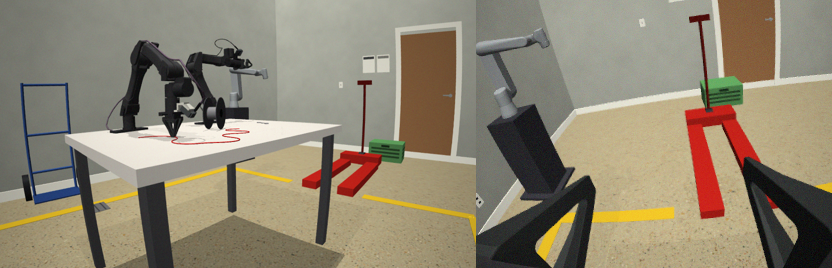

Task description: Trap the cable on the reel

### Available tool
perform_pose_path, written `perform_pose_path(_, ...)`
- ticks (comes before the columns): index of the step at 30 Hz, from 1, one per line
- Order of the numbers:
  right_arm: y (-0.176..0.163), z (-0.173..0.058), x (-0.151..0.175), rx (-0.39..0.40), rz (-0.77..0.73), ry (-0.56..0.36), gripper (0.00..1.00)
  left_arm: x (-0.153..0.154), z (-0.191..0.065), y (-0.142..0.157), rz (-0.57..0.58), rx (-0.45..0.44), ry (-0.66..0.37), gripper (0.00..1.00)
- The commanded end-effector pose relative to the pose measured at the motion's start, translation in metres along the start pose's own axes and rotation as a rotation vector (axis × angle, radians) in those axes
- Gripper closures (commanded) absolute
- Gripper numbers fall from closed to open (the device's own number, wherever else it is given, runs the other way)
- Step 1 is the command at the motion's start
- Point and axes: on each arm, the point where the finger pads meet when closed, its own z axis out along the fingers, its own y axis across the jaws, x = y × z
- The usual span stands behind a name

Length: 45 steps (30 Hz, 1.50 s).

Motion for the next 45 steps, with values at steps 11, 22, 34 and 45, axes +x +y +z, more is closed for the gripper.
perform_pose_path(11, -0.002, -0.006, 0.001, 0.007, -0.002, -0.021, 1.0, 0.009, 0.003, 0.0, 0.007, -0.007, 0.024, 0.0)
perform_pose_path(22, 0.007, -0.011, 0.006, 0.001, -0.005, -0.005, 1.0, 0.009, 0.003, 0.0, 0.007, -0.007, 0.024, 0.0)
perform_pose_path(34, 0.003, -0.051, -0.008, 0.013, -0.002, -0.039, 1.0, 0.009, 0.003, 0.0, 0.007, -0.007, 0.024, 0.0)
perform_pose_path(45, -0.001, -0.061, -0.006, 0.017, 0.0, -0.048, 1.0, 0.009, 0.003, 0.0, 0.007, -0.007, 0.024, 0.0)
